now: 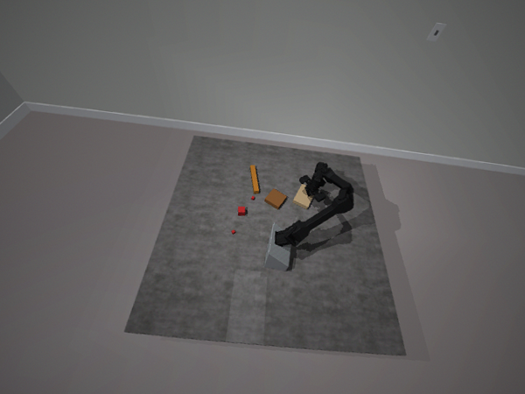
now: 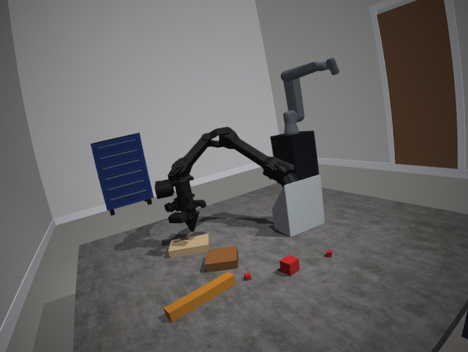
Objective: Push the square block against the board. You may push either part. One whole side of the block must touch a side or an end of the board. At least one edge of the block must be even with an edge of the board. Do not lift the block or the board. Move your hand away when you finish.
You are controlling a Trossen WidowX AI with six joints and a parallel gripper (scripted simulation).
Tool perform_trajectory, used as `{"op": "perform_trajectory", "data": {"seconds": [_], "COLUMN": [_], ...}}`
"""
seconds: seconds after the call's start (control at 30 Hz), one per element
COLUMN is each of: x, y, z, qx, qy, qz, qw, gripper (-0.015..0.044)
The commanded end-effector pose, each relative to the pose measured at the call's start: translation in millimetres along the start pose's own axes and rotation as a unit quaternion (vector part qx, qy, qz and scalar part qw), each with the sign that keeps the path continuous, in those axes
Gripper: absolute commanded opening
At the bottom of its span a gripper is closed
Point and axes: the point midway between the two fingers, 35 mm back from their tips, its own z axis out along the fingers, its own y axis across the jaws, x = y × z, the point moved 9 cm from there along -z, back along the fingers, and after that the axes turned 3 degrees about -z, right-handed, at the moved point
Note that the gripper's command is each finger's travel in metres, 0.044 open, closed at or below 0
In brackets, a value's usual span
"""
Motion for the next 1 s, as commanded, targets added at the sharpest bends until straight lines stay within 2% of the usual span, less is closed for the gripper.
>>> {"op": "perform_trajectory", "data": {"seconds": [0.0,0.4,0.83,0.97], "x": [2,3,6,6], "y": [-8,-33,-59,-59], "z": [2,2,2,2], "qx": [0.001,0.003,0.005,0.005], "qy": [0.003,0.001,-0.002,-0.002], "qz": [0.062,0.265,0.473,0.473], "qw": [0.998,0.964,0.881,0.881], "gripper": [0.0,0.0,0.0,0.0]}}
